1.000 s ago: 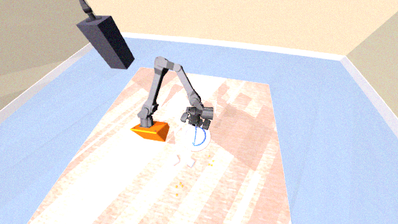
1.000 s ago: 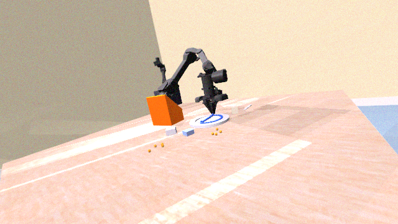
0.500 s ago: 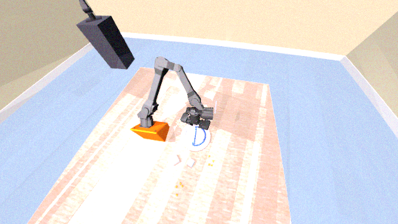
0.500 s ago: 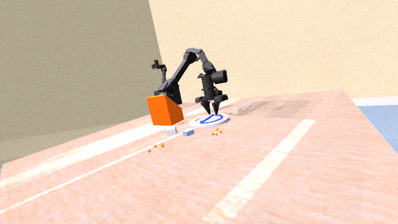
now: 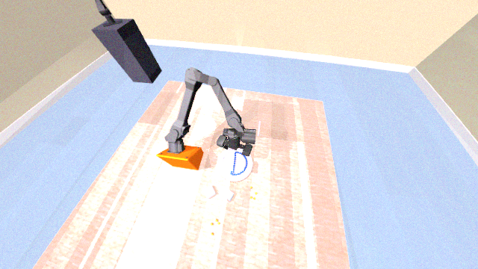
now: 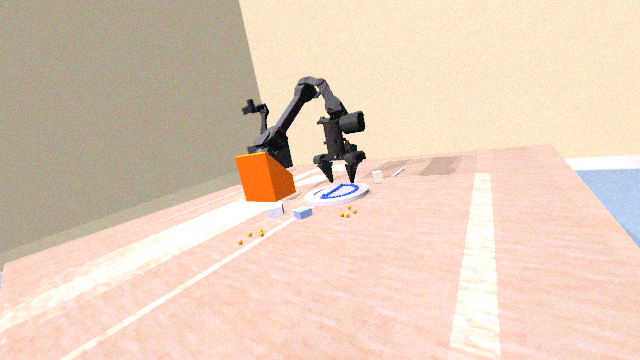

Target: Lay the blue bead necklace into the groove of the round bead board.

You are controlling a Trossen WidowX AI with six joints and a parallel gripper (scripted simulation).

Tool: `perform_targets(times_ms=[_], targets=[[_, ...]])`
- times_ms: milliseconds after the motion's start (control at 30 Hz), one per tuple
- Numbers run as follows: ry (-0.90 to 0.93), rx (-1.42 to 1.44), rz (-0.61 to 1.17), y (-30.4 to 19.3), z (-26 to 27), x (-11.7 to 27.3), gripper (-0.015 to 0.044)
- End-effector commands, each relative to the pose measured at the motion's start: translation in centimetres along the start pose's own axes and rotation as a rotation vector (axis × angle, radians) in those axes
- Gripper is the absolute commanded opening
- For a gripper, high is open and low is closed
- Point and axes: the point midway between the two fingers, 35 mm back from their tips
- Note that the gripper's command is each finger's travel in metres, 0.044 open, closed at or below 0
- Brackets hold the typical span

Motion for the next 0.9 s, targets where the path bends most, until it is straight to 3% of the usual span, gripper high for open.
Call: perform_targets(times_ms=[0, 600, 867], targets=[[-0.002, 0.006, -0.002, 0.1, -0.1, 0.1, 0.044], [-0.002, 0.006, -0.002, 0.1, -0.1, 0.1, 0.044], [-0.002, 0.156, 0.0, -1.1, -0.4, 3.3, 0.023]])
Point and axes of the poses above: the point midway between the two fingers, 35 mm back from their tips, its own x axis back along the fingers, its own z axis across the jaws, y = z × x, and after that the axes turned 12 degrees about x, right-handed
